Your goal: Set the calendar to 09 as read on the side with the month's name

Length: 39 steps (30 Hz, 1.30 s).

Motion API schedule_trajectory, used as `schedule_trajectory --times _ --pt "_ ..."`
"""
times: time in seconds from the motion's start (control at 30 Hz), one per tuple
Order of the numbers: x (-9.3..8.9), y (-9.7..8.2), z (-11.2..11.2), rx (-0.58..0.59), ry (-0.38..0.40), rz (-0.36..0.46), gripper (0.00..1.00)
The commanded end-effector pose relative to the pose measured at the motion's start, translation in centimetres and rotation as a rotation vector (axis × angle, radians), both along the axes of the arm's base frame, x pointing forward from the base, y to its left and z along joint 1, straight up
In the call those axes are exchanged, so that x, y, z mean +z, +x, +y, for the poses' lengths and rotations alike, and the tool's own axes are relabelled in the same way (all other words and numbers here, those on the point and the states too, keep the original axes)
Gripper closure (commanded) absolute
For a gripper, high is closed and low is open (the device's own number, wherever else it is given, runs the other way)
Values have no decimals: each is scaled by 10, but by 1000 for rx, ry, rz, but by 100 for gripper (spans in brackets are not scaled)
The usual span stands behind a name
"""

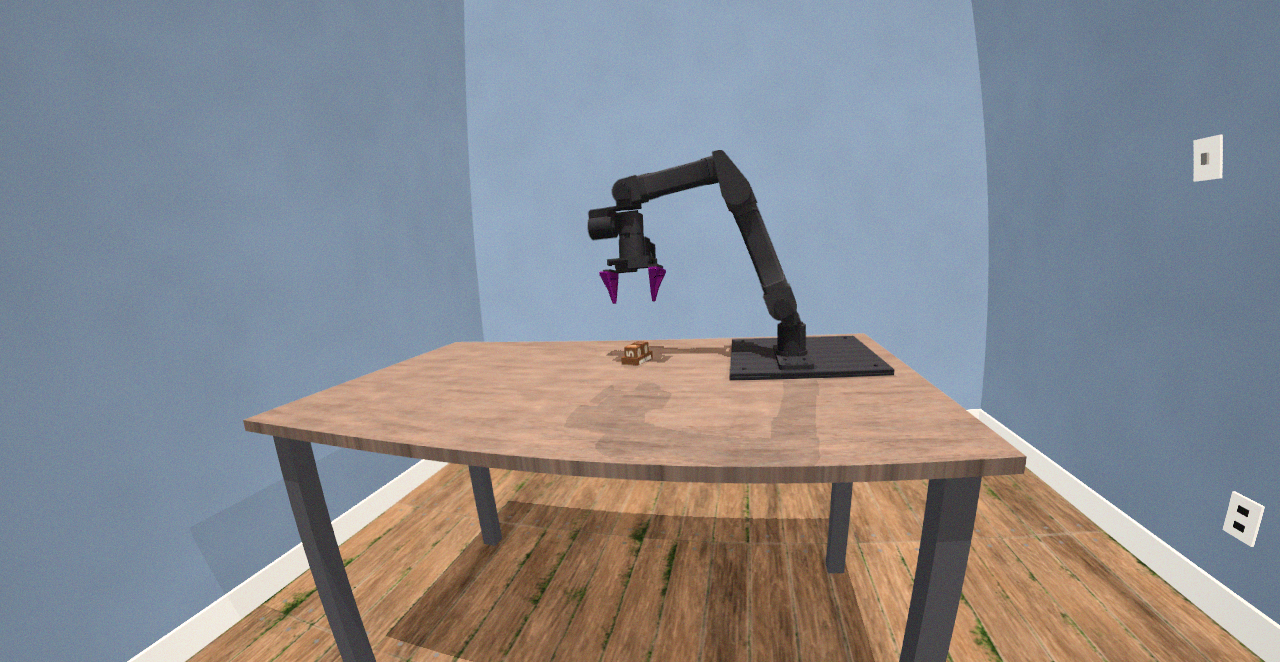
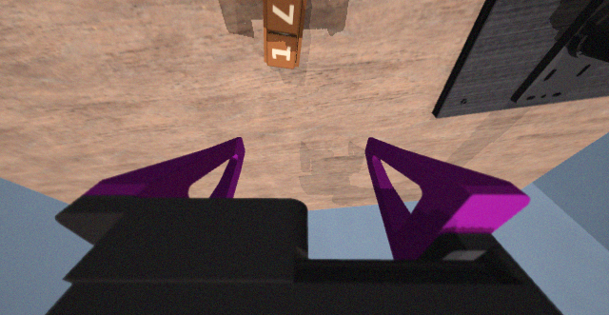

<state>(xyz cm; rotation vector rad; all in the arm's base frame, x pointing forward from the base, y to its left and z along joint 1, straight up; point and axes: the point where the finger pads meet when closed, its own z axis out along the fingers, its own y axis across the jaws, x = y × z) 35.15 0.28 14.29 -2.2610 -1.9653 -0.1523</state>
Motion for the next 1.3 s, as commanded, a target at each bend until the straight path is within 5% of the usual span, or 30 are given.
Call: schedule_trajectory --times 0.0,0.1,0.83,1.03,1.1,1.13,1.27 --pt "10 6 -47 -100 -144 -12 0" --pt "11 9 -65 -140 -178 -11 0" --pt "11 9 -65 -141 -179 -11 0" --pt "-40 10 -66 -141 -179 -11 0" --pt "-44 10 -66 -141 -179 -11 0" --pt "-44 10 -66 -141 -179 -11 53" --pt "-44 10 -66 -141 -179 -11 53"
